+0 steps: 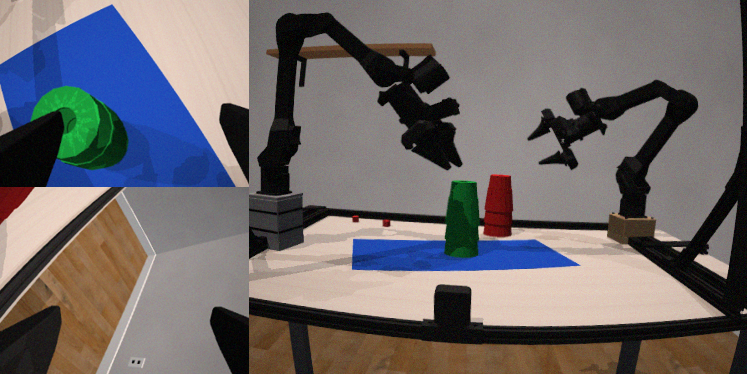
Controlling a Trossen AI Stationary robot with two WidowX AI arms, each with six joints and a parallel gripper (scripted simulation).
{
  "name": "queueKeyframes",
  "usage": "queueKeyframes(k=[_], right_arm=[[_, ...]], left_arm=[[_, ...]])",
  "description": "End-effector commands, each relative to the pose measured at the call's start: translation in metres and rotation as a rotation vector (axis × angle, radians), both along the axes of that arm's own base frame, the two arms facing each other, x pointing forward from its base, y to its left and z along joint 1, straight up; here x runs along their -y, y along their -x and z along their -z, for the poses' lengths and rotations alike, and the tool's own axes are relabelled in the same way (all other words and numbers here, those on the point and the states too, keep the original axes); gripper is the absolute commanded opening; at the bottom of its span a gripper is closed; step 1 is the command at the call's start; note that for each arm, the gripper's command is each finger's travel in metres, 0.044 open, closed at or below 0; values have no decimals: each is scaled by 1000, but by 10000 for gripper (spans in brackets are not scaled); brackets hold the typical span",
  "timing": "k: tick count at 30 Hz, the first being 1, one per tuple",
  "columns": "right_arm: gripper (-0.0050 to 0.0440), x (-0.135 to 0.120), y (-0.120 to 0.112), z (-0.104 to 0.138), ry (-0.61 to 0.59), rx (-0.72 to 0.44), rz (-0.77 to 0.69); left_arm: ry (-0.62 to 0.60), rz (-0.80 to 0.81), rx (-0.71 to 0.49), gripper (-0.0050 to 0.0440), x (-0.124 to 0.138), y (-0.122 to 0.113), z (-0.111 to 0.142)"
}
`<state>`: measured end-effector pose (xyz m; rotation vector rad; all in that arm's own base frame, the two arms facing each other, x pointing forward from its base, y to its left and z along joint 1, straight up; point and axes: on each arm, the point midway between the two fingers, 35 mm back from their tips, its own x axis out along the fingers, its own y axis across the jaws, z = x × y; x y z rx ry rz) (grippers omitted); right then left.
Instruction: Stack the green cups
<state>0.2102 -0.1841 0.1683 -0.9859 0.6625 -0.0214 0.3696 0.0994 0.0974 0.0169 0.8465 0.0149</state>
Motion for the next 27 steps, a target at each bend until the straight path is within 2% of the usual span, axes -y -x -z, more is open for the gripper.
queueKeyframes(k=[1, 17, 19, 23, 27], right_arm=[[400, 0, 0, 0, 0, 0, 0], [400, 0, 0, 0, 0, 0, 0], [352, 0, 0, 0, -1, 1, 0], [256, -5, -4, -7, -15, 17, 6], [160, -21, -14, -27, -62, 68, 20]], left_arm=[[0, 0, 0, 400, 0, 0, 0], [0, 0, 0, 400, 0, 0, 0], [0, 0, -1, 440, 0, 0, 0], [4, -11, -12, 440, -2, -1, 0], [16, -42, -44, 440, -7, -5, 0]])
